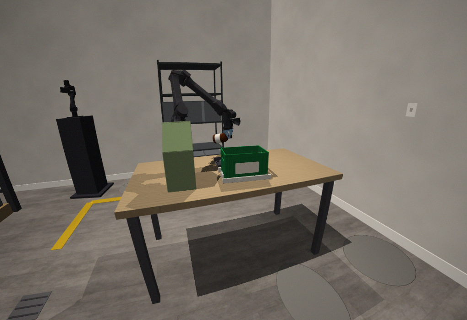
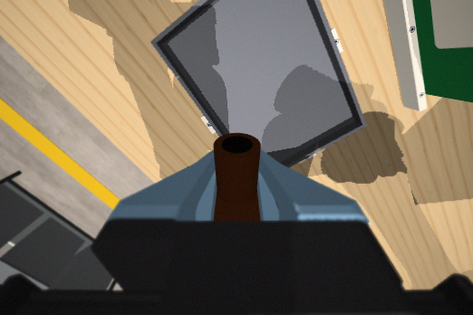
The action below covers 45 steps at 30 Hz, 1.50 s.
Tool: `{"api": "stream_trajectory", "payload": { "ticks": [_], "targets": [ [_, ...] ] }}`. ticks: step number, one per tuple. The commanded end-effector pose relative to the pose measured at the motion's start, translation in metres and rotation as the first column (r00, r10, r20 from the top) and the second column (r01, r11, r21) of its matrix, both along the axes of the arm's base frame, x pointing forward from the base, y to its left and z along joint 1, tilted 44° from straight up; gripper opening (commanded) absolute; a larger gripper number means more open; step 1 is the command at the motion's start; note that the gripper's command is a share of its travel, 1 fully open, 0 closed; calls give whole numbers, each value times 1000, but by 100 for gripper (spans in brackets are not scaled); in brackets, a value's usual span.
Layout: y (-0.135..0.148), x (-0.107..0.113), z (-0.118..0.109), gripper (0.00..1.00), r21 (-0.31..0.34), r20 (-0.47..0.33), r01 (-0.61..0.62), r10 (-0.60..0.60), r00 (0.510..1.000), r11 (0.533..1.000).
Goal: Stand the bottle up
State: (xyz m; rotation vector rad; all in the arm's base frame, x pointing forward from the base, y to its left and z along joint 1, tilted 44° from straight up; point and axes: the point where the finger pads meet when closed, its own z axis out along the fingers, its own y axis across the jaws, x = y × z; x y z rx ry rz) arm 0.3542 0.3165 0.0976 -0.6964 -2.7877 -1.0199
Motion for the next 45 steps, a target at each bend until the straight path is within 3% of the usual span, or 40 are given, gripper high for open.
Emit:
{"api": "stream_trajectory", "payload": {
  "ticks": [1,31,45],
  "targets": [
    [0,3,15,0,19,28,10,-10,1000,1000],
    [4,-3,12,0,11,30,6,-6,1000,1000],
    [-3,5,12,0,-16,78,66,-64,995,998]
  ]
}}
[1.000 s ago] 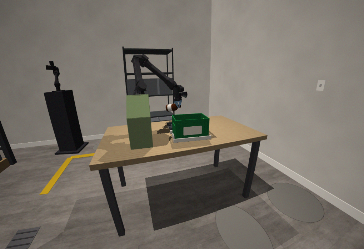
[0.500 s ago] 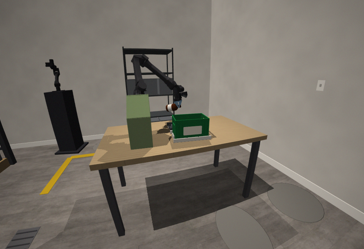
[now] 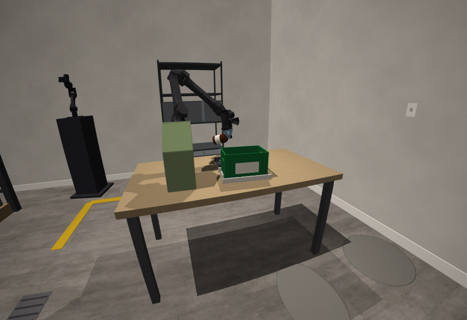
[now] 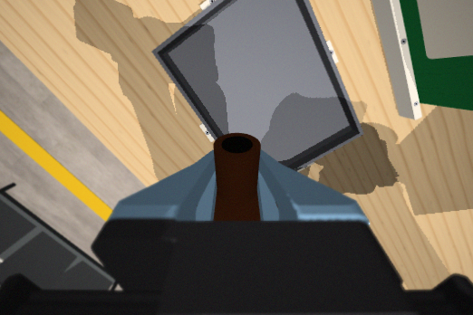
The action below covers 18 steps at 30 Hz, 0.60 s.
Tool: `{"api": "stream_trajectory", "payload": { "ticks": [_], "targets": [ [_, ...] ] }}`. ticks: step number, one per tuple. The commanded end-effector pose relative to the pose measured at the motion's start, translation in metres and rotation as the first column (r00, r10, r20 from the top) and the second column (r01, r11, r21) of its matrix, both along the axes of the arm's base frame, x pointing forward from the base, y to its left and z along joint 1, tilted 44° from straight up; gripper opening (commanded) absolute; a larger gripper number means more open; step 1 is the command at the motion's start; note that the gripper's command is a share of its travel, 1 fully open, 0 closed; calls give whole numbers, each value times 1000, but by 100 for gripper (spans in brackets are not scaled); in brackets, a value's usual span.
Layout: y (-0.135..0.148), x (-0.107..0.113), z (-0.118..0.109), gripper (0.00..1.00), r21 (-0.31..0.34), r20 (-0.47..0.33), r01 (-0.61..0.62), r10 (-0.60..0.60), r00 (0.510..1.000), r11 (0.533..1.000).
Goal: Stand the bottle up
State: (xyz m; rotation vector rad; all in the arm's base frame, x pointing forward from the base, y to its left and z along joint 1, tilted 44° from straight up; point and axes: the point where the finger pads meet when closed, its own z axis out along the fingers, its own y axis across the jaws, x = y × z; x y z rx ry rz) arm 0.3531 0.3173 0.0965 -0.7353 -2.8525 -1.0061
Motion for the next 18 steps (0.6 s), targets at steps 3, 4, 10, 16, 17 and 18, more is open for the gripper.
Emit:
{"api": "stream_trajectory", "payload": {
  "ticks": [3,4,10,16,17,18],
  "targets": [
    [4,-1,14,0,11,44,21,-21,999,1000],
    [4,-1,14,0,8,49,25,-25,998,1000],
    [-1,3,14,0,-5,75,63,-62,995,998],
    [-4,9,18,0,-10,88,86,-85,993,996],
    [-5,8,17,0,-11,91,88,-87,992,996],
    [-4,6,15,0,-12,92,85,-84,992,996]
  ]
}}
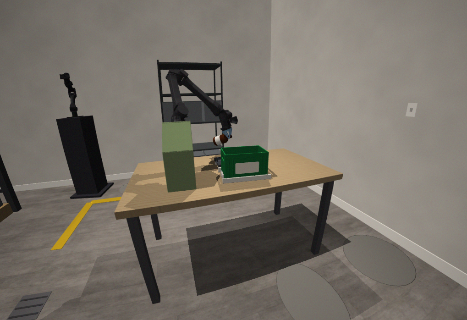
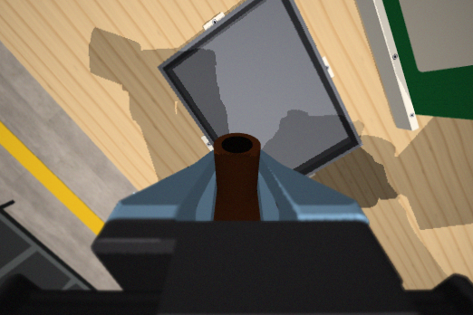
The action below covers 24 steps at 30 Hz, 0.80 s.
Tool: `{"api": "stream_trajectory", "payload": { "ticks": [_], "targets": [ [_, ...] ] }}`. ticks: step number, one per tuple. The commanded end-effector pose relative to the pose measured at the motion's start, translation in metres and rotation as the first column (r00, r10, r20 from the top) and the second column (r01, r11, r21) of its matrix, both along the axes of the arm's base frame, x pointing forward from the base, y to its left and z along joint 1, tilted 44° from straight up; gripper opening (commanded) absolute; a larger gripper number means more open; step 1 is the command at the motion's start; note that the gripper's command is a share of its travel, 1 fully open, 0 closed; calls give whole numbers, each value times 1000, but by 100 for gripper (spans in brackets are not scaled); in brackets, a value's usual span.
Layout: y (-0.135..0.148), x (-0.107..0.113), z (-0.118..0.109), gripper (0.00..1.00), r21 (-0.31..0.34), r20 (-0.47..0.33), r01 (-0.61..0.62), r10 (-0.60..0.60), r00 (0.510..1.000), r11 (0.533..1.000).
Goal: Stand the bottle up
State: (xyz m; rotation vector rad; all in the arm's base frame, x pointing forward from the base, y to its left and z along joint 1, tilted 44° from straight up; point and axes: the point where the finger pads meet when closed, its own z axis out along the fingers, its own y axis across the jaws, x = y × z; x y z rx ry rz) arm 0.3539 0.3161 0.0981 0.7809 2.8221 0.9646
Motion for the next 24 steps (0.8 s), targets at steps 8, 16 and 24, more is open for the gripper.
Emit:
{"api": "stream_trajectory", "payload": {
  "ticks": [8,16,24],
  "targets": [
    [1,3,15,0,20,34,15,-16,999,1000],
    [1,2,15,0,20,33,15,-16,999,1000],
    [1,2,15,0,20,33,15,-16,999,1000]
  ]
}}
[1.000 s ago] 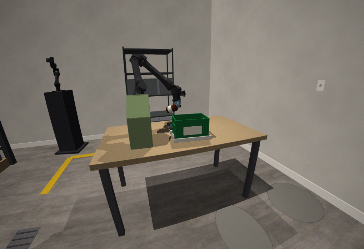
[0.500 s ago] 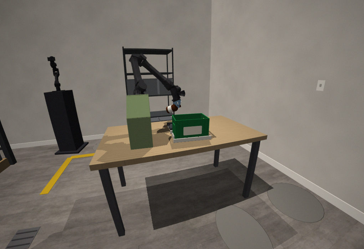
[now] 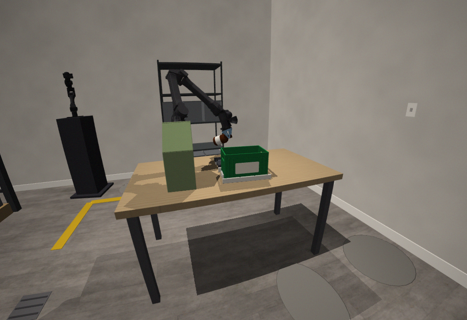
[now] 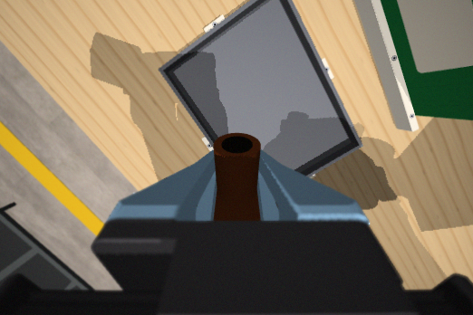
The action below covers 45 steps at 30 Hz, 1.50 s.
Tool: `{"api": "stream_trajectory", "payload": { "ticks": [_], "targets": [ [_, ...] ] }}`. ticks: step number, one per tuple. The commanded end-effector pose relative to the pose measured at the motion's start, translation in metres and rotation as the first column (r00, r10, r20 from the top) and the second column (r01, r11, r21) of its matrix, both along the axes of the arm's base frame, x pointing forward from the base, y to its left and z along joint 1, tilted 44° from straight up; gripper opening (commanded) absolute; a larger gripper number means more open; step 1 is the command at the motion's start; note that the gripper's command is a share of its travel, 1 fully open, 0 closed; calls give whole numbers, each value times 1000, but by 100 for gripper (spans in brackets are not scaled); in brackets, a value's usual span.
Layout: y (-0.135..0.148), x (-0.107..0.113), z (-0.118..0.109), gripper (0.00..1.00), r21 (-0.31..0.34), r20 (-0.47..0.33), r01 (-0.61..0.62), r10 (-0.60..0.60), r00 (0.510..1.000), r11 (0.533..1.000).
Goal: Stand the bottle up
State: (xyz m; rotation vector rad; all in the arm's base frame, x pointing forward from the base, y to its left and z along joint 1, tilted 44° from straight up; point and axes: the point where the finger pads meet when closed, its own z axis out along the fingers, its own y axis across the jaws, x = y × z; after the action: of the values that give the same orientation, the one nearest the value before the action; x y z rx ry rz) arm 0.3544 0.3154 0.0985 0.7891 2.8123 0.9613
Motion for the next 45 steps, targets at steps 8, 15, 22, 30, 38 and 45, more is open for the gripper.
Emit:
{"api": "stream_trajectory", "payload": {
  "ticks": [8,15,22,30,38,45],
  "targets": [
    [2,2,15,0,22,28,6,-7,1000,1000],
    [2,2,15,0,22,28,6,-7,1000,1000],
    [2,1,14,0,21,29,6,-7,1000,1000],
    [3,0,13,0,15,35,14,-14,999,1000],
    [3,0,13,0,-3,64,38,-38,997,999],
    [5,-2,13,0,-17,88,53,-52,995,998]
  ]
}}
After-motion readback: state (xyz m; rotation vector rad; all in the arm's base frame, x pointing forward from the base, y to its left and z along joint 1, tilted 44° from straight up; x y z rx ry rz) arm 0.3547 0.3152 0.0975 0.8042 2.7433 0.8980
